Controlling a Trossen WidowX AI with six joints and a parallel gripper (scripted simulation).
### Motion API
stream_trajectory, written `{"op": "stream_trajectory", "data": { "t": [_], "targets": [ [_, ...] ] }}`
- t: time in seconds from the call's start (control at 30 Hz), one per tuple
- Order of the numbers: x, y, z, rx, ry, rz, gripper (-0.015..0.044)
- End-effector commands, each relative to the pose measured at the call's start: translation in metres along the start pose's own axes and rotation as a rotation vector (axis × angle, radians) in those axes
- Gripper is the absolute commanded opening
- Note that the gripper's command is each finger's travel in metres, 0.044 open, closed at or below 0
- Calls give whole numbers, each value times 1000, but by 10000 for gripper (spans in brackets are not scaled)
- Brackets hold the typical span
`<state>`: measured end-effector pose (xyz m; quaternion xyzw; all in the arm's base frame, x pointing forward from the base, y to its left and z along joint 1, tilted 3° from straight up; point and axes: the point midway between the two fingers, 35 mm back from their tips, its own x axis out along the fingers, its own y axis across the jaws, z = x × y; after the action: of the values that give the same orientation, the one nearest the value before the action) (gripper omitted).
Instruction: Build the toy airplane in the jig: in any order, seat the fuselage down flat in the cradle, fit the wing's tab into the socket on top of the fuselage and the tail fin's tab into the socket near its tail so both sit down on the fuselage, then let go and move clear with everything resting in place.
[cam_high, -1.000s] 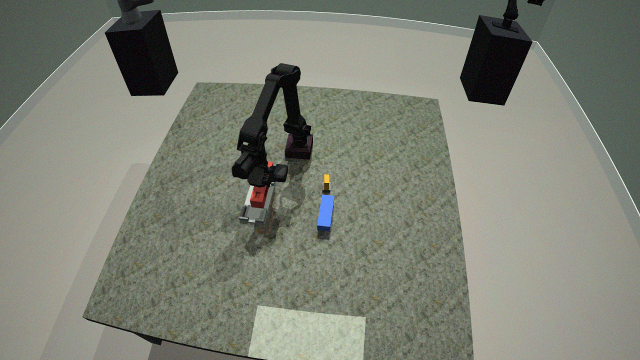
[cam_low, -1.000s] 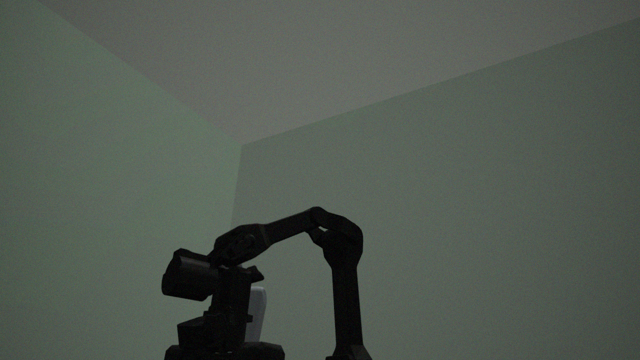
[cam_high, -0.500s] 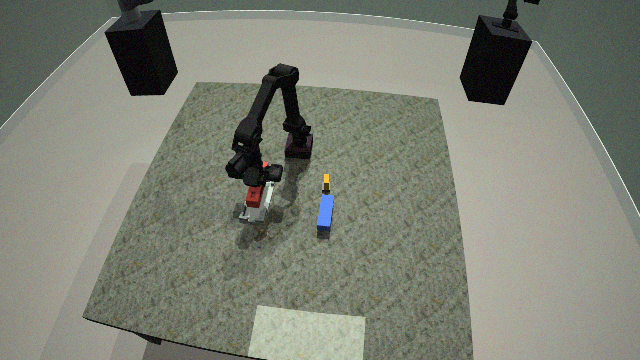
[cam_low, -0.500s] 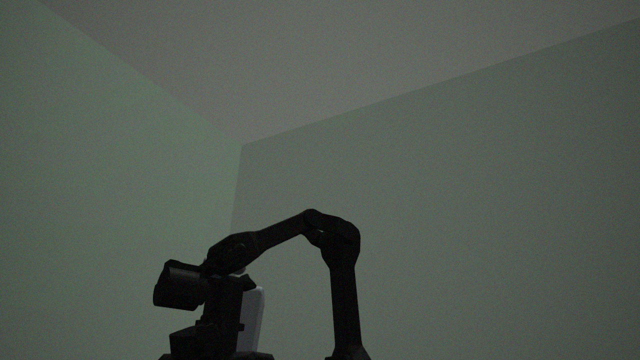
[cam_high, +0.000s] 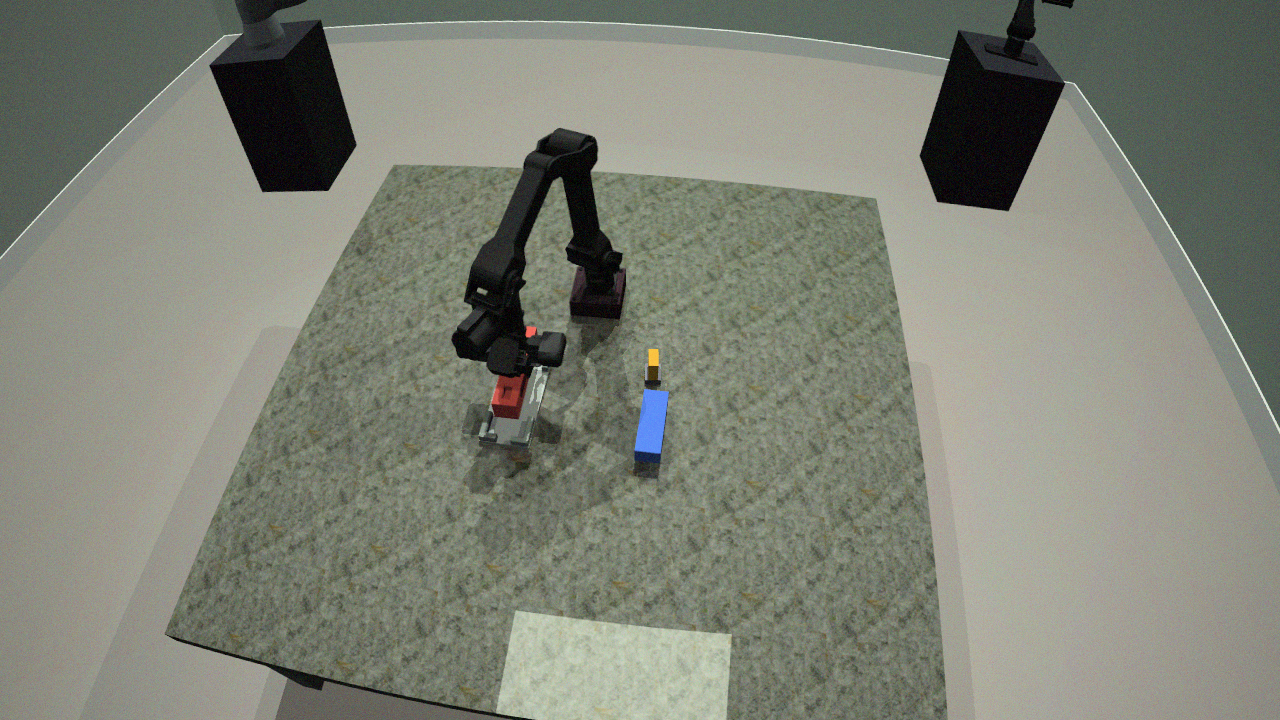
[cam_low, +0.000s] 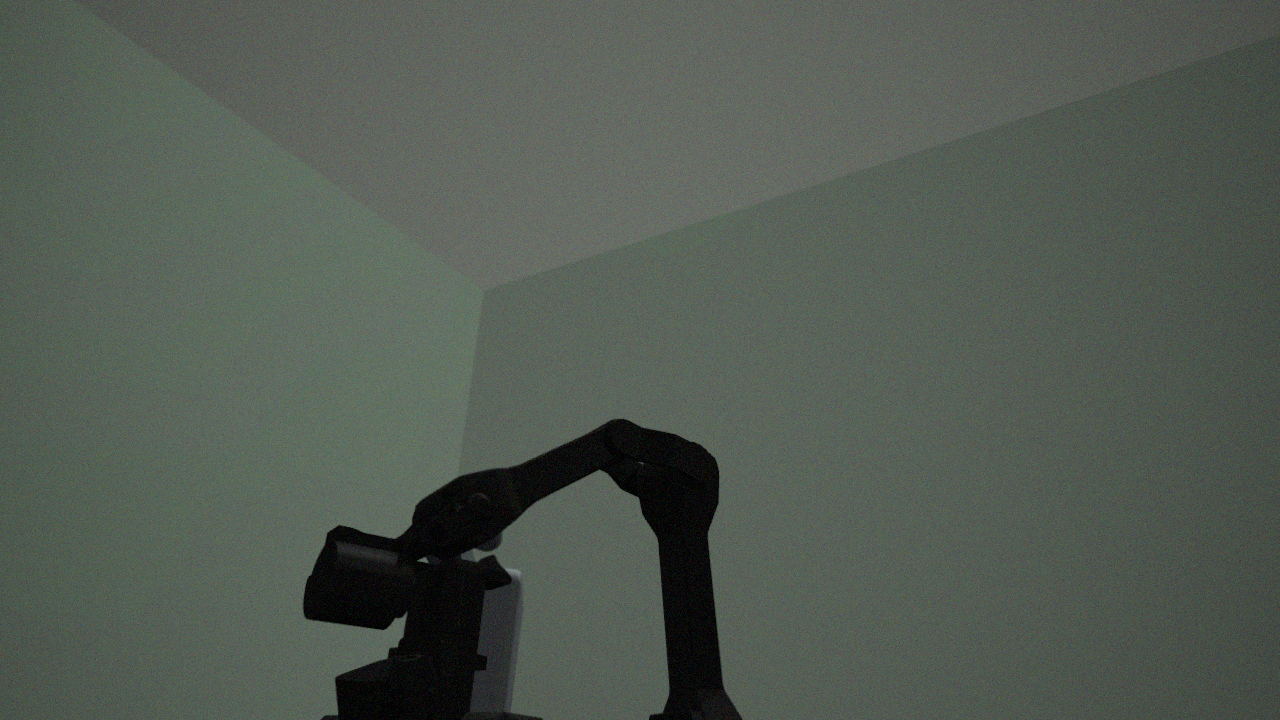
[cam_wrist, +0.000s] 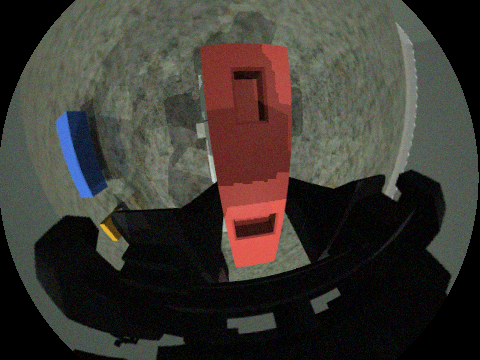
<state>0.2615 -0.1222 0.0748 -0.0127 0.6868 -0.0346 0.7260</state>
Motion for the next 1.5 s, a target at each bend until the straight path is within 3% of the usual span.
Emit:
{"op": "stream_trajectory", "data": {
  "t": [0.0, 0.67, 0.83, 1.0, 1.47],
  "targets": [
    [7, 1, 0, -4, 3, 6, 195],
    [35, 2, -1, -4, 4, 6, 195],
    [33, 1, -1, 0, 5, 2, 161],
    [33, 1, -1, 0, 5, 2, 30],
    [33, 1, -1, 0, 5, 2, 398]
  ]
}}
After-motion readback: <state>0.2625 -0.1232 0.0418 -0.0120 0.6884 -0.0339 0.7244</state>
